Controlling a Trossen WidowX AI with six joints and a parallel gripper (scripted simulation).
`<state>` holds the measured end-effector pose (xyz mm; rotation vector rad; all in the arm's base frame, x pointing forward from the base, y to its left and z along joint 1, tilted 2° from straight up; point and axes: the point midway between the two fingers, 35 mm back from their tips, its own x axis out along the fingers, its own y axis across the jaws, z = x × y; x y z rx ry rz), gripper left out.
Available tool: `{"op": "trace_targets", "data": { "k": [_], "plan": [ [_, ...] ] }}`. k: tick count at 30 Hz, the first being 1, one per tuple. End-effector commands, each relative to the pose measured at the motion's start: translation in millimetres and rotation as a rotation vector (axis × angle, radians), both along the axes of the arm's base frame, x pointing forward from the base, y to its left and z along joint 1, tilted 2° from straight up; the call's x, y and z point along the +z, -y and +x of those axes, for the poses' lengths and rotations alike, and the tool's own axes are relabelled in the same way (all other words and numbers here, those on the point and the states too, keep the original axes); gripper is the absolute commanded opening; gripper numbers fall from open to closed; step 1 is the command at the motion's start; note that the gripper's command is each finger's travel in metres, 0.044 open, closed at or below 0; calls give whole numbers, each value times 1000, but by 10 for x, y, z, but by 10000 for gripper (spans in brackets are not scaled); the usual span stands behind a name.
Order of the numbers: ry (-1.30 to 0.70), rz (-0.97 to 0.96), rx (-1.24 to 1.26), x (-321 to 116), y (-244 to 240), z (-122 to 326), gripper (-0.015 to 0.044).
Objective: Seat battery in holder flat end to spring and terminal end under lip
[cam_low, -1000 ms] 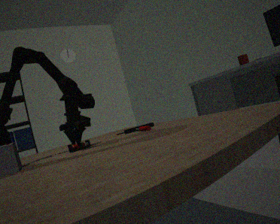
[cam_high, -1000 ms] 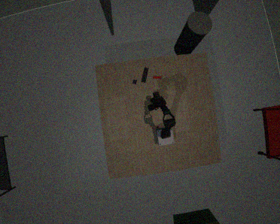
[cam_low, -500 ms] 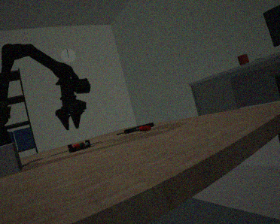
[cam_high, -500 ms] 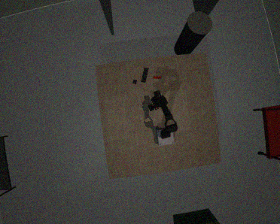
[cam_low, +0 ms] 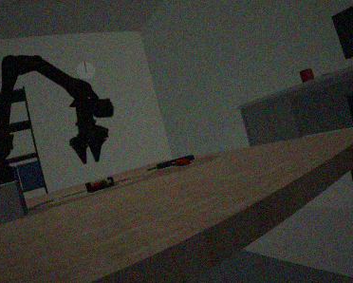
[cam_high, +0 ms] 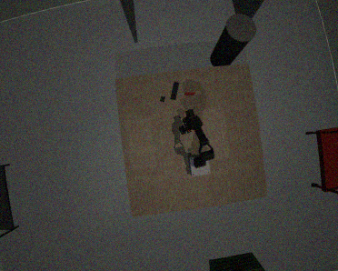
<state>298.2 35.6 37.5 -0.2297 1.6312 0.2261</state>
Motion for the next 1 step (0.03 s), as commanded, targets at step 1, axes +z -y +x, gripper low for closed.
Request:
{"op": "trace_targets", "data": {
  "k": [1],
  "plan": [
    [1, 1, -5, 7, -3, 1, 440]
  ]
}}
